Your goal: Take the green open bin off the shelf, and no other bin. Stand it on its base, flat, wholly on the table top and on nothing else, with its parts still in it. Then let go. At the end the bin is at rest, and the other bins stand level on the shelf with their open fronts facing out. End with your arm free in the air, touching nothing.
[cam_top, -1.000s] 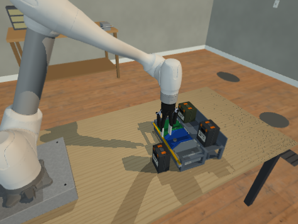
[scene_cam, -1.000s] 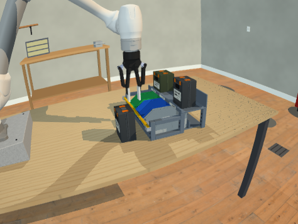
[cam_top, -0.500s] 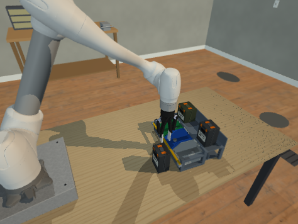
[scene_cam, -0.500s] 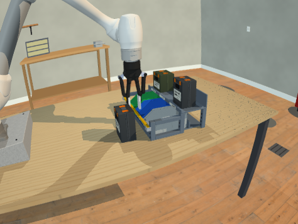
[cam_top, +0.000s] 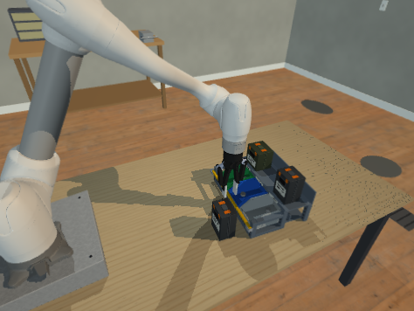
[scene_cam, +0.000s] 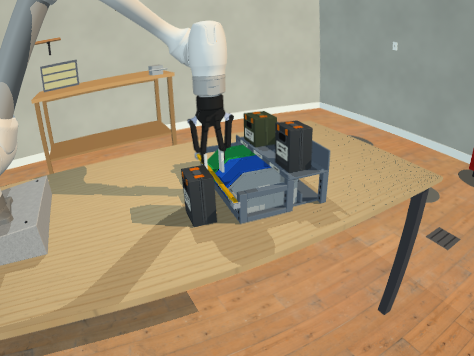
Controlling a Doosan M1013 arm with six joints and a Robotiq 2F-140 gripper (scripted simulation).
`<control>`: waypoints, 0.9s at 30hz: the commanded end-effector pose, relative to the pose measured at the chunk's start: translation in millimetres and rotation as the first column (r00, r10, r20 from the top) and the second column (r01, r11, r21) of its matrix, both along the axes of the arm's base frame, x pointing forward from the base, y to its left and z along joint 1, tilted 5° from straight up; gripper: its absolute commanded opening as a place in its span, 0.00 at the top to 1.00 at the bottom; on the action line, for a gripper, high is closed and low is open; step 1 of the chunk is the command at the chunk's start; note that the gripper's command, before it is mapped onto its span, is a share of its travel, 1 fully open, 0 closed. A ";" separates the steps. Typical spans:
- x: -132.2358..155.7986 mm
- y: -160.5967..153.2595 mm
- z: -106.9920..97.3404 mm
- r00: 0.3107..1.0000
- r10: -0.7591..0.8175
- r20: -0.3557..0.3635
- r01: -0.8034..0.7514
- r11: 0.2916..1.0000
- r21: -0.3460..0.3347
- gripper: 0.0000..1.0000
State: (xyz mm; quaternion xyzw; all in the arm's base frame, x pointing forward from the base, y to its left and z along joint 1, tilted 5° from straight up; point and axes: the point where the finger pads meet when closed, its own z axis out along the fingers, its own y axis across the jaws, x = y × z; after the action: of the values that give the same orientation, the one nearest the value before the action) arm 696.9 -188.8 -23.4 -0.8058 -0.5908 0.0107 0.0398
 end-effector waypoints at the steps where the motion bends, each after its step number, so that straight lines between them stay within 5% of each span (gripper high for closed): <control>1: 0.0 0.0 0.3 1.000 0.000 0.000 0.000 1.000 0.000 0.72; 27: 0.5 -0.1 5.4 1.000 0.000 0.000 0.000 1.000 0.000 0.72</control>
State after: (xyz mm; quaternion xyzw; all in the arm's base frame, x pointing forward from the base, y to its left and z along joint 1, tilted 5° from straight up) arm 697.2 -188.9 -18.8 -0.8057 -0.5908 0.0108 0.0397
